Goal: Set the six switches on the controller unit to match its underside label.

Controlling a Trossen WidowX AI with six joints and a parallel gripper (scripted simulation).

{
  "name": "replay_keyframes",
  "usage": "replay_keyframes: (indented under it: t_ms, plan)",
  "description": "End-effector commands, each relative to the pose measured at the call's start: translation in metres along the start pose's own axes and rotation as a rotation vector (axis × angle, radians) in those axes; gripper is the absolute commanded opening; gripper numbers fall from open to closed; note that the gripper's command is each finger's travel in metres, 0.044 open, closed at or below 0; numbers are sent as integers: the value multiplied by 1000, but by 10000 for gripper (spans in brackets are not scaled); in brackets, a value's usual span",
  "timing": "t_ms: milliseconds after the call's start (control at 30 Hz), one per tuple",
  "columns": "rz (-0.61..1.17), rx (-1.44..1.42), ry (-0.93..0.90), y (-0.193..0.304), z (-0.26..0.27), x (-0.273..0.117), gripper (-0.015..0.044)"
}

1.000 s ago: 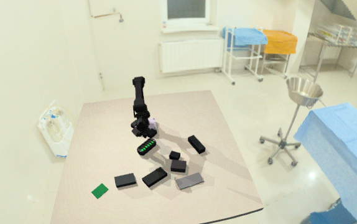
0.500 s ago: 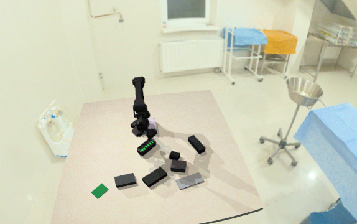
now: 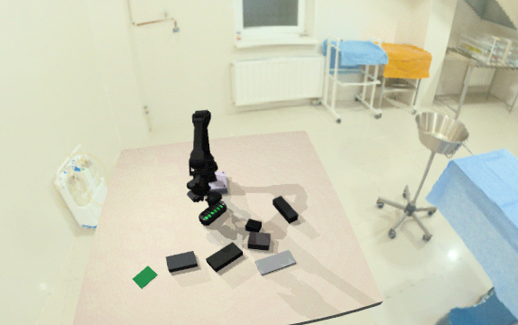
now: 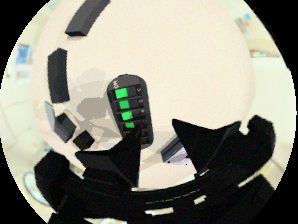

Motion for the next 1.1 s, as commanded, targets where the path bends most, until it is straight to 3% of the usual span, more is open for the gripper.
replay_keyframes:
  t_ms: [0, 100, 800, 1067]
  plan:
    - [-8, -3, -4, 0, -6, 7, 72]
    - [-8, -3, -4, 0, -6, 7, 0]
    - [-7, 3, -8, -1, -5, 6, 0]
    - [-7, 3, -8, 0, -5, -44, 210]
Point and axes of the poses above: the point midway between the two fingers, 35 mm back from their tips, its own x axis out along the fingers, its own z axis across the jaws, y = z × x, the point moved 4 cm from there along -x, back along the fingers, and after that the axes turned 15 degrees about x, right-handed, at the moved point
